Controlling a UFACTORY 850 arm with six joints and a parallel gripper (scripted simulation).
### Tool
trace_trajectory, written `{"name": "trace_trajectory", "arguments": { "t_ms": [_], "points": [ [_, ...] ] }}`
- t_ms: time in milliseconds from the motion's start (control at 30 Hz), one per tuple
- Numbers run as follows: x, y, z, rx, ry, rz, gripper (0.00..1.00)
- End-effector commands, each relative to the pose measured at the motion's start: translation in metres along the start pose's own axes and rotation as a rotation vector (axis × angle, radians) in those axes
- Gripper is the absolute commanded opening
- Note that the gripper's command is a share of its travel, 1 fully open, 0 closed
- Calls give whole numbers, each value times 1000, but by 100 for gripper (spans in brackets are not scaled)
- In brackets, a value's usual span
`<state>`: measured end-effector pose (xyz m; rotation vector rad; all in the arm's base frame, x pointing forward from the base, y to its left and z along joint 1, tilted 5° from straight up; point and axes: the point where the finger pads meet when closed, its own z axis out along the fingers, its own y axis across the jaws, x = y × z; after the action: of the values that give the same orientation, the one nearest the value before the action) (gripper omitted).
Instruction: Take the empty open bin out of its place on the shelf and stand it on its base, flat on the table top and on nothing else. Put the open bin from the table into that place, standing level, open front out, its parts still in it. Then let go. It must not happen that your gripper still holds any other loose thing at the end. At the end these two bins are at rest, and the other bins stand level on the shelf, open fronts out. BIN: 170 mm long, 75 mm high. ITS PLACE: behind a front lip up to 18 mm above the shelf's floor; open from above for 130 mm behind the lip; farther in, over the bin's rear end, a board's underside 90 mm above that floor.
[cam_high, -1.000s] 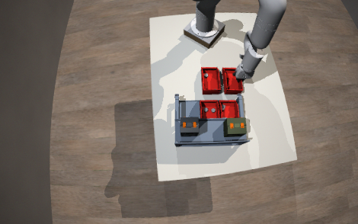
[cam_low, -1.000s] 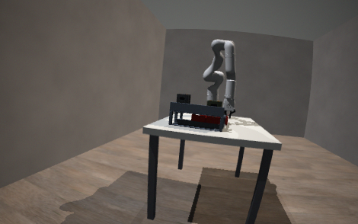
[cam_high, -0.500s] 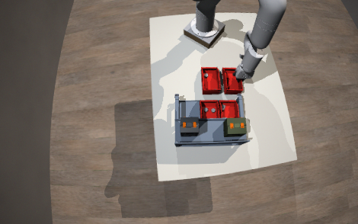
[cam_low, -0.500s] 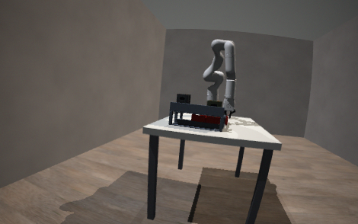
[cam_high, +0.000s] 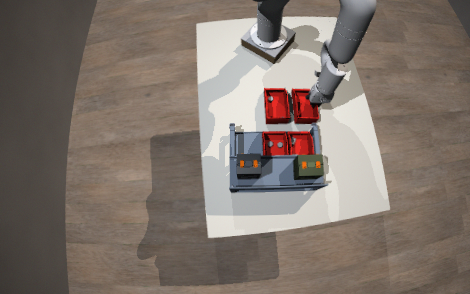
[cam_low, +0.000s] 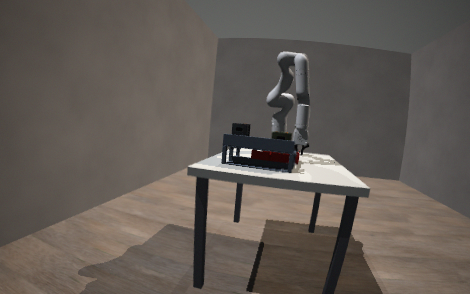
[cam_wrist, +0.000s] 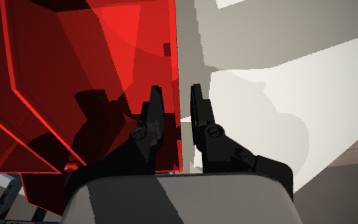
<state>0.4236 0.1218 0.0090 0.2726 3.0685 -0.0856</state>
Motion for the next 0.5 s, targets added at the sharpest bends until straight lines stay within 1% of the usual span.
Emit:
{"name": "trace_trajectory", "arguments": {
  "t_ms": [0,467],
  "points": [
    [-1,0,-2,-1,0,0,26],
    [-1,0,-10,-1,0,0,26]
  ]
}}
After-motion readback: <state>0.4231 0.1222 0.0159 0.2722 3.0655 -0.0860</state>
